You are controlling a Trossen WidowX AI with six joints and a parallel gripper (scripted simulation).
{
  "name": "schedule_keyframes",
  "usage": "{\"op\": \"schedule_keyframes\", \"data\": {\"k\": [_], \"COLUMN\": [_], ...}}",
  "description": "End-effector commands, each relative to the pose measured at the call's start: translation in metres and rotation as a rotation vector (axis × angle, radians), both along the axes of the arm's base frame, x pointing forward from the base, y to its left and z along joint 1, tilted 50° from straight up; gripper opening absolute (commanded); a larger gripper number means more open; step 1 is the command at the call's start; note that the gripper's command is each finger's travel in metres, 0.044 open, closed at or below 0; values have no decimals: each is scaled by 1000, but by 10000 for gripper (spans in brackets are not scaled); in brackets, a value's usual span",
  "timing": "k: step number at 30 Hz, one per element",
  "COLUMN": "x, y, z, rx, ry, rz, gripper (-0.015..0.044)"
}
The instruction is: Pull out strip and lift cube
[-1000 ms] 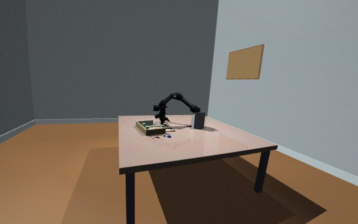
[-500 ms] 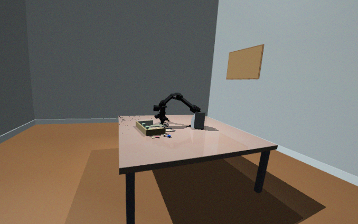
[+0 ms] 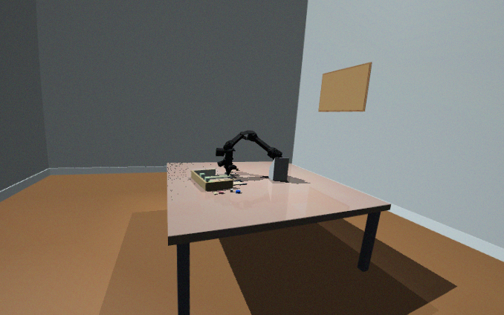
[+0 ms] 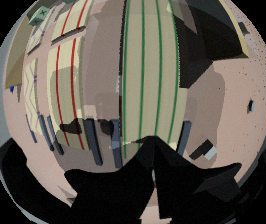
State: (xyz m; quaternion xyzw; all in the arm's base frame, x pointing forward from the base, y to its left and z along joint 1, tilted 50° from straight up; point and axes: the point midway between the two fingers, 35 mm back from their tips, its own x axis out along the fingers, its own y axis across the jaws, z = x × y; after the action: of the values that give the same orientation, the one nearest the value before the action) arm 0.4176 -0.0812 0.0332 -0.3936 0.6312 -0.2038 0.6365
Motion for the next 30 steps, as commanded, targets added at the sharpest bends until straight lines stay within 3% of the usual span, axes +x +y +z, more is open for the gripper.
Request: {"op": "schedule_keyframes", "data": {"k": [1, 30], "x": [1, -36], "y": [-4, -15], "z": [-4, 1], "rx": [2, 1], "ry": [3, 5], "rz": [-7, -7], "gripper": [0, 0]}}
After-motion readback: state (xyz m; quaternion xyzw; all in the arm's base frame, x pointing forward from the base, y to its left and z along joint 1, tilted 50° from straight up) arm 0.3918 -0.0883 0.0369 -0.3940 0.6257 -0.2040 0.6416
